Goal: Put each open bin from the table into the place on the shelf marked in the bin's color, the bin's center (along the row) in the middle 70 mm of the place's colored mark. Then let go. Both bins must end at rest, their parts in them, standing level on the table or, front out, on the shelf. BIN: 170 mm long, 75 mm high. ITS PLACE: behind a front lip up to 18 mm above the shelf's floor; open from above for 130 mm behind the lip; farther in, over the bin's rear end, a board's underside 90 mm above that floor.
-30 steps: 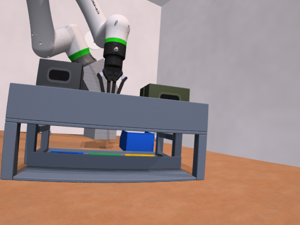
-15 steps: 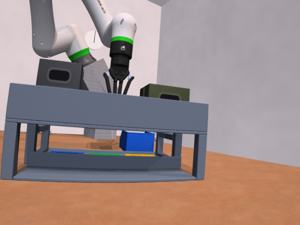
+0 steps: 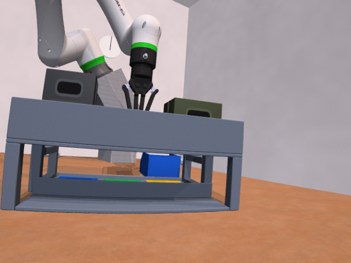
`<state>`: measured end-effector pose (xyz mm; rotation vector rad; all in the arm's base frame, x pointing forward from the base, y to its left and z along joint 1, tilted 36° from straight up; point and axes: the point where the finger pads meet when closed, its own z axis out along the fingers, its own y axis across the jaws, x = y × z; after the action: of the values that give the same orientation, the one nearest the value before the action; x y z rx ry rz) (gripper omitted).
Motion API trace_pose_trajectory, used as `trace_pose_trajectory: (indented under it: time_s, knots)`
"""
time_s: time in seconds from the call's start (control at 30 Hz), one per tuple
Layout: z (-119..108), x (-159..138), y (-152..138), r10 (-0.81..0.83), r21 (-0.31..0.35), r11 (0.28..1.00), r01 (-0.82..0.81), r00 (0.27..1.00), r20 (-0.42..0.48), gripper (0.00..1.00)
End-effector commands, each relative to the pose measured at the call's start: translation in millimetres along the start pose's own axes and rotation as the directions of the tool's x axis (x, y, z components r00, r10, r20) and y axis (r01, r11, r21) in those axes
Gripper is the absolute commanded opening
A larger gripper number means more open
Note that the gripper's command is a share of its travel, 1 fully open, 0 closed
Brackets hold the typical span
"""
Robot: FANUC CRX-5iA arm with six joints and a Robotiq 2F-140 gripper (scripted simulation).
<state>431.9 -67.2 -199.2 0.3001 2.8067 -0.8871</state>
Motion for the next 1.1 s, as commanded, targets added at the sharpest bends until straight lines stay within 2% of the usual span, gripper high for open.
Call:
trace_pose_trajectory:
  time_s: [0.0,0.53,1.07]
  knots:
    - [-0.1,-0.1,0.2,0.000,0.000,1.000,0.000,1.000,0.000,0.00]
    - [3.8,-2.8,0.2,0.000,0.000,1.000,0.000,1.000,0.000,0.00]
    - [38.9,-26.9,0.2,0.000,0.000,1.000,0.000,1.000,0.000,0.00]
